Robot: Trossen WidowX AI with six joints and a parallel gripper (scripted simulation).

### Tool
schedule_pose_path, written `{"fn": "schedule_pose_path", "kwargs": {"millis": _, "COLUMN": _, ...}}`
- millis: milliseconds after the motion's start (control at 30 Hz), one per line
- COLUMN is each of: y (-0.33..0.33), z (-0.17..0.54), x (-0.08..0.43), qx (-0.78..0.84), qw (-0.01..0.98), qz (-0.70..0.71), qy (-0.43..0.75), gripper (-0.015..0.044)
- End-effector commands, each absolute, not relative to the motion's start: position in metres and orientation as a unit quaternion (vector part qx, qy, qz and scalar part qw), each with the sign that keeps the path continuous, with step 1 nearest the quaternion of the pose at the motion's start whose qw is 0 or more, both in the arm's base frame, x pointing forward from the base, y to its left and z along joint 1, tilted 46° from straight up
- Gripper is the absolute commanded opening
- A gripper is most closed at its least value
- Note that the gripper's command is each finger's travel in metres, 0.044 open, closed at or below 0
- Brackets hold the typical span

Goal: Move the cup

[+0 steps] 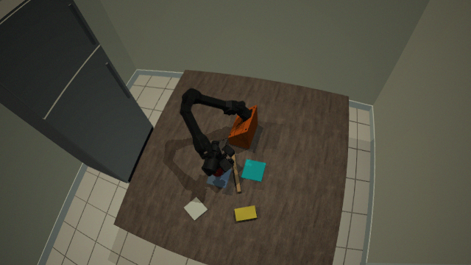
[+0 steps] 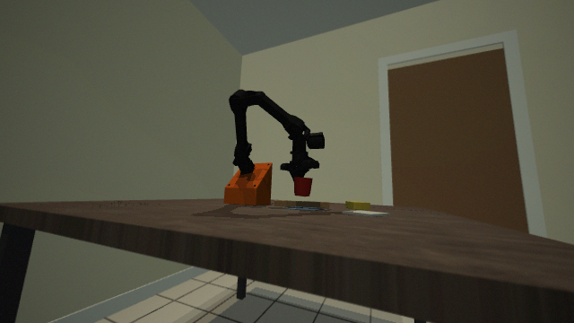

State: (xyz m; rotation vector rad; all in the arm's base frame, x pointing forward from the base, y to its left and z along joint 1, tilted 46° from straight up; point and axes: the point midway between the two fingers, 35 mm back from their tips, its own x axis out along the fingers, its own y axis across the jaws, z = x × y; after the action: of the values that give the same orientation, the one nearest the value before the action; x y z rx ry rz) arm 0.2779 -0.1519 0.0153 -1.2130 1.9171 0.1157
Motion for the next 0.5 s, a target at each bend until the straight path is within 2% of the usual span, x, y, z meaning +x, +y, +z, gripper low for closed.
{"fn": "schedule_pose_path", "kwargs": {"millis": 0, "y": -0.152, "z": 0.015, "x": 0.278, "qx": -0.485, "qw": 0.421, "qz": 0.047, "qy": 0.765, "gripper": 0.0000}}
{"fn": "schedule_pose_path", "kwargs": {"millis": 467, "y": -0.140, "z": 0.005, "x": 0.274, "qx": -0.484, "qw": 0.423, "qz": 0.047, "qy": 0.764, "gripper": 0.0000}}
